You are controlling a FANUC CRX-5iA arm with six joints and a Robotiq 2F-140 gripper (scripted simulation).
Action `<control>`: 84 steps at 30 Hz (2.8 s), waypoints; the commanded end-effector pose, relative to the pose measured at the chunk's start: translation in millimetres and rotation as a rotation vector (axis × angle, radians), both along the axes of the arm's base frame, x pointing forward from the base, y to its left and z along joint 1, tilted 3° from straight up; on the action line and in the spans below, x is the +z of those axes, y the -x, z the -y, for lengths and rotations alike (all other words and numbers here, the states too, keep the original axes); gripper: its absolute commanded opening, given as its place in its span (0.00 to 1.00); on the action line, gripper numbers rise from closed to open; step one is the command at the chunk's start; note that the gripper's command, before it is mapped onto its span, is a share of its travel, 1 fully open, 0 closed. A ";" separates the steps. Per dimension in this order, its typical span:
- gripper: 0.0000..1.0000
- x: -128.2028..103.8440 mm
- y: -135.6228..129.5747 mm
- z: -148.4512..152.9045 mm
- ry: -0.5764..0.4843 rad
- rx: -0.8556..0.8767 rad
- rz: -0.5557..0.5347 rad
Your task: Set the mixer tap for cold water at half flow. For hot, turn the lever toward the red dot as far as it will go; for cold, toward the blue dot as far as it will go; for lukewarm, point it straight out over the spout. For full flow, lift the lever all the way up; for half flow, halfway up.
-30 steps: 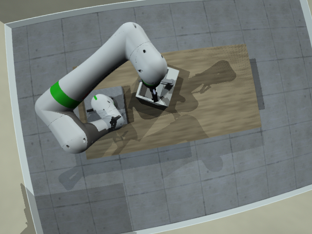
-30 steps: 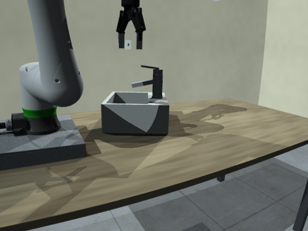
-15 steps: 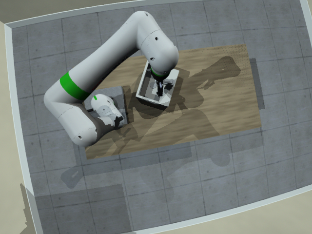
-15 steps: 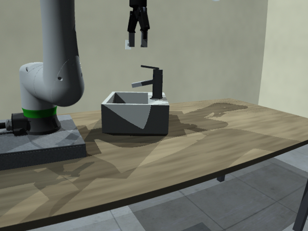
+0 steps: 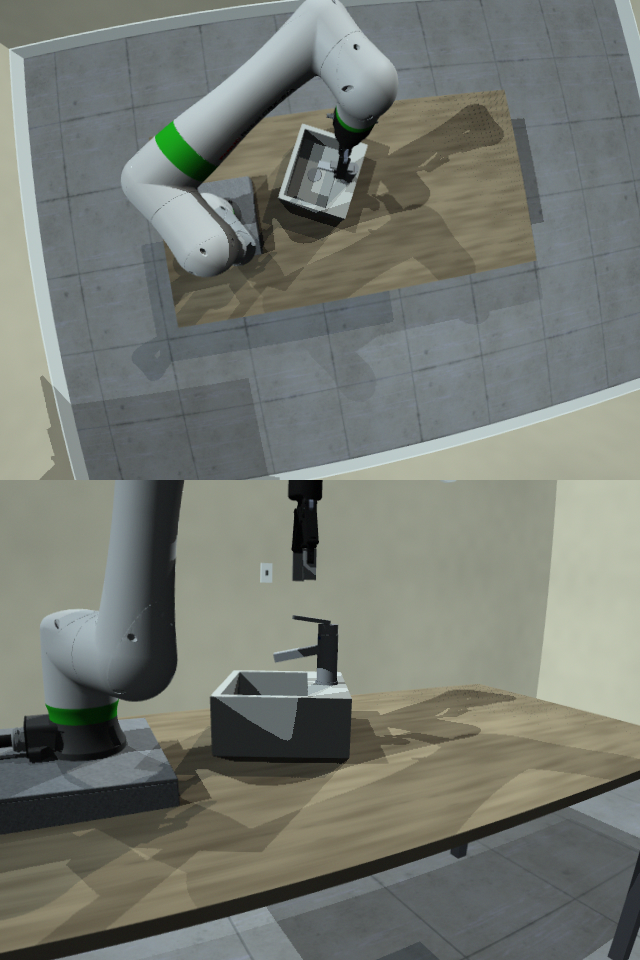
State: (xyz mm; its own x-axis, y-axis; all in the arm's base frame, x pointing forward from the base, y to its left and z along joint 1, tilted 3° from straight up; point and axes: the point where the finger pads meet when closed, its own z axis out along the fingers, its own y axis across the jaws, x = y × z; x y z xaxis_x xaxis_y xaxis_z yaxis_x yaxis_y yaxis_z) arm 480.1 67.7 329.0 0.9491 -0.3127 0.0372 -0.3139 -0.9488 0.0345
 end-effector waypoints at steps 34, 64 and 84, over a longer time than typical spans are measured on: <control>0.00 0.3 -0.3 -0.1 0.000 -0.001 0.000; 0.37 0.3 -0.3 -0.1 0.000 -0.001 0.000; 0.37 -0.7 -0.4 -0.1 0.000 -0.001 -0.001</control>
State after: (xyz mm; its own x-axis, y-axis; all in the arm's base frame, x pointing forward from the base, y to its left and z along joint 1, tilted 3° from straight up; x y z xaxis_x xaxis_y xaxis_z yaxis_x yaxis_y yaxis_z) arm 480.4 67.7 328.7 0.9489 -0.3135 0.0364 -0.3147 -0.9485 0.0351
